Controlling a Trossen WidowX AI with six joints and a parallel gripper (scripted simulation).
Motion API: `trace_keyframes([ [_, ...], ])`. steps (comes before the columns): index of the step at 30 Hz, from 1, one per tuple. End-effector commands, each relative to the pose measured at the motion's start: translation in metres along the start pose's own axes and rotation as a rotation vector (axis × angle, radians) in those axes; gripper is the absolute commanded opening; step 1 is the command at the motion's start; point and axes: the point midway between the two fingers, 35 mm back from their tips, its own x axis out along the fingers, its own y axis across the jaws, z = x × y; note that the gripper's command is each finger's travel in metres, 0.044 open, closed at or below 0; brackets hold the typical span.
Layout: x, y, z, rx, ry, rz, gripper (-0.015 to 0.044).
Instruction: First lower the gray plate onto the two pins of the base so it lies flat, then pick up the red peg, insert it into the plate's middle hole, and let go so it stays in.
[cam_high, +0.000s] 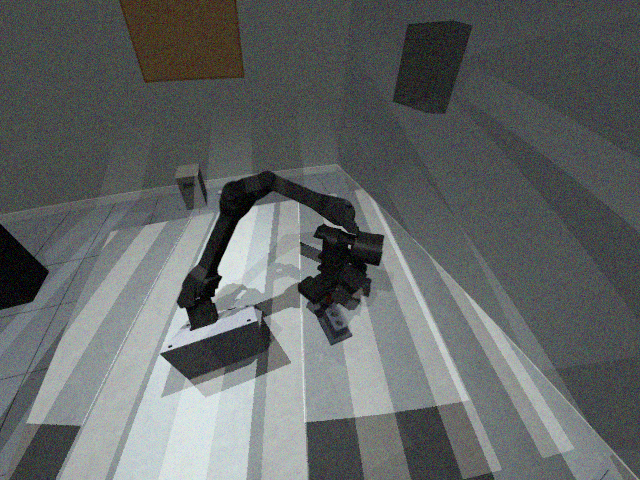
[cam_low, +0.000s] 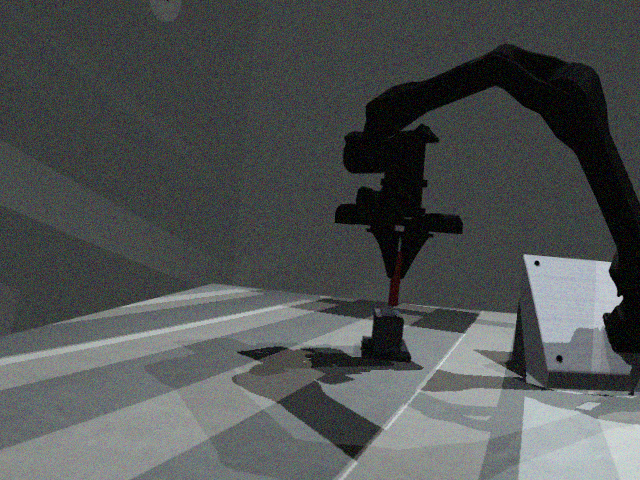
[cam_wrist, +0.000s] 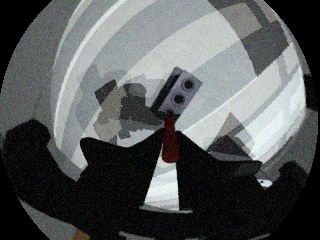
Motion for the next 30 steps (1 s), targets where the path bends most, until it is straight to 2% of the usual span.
trace_keyframes([
  [1, 0.000, -0.003, 0.012, -0.005, -0.004, 0.001, 0.0000],
  [9, 0.004, -0.009, 0.033, -0.006, 0.000, 0.003, 0.0000],
  [30, 0.004, -0.012, 0.032, -0.006, 0.000, 0.003, 0.0000],
])
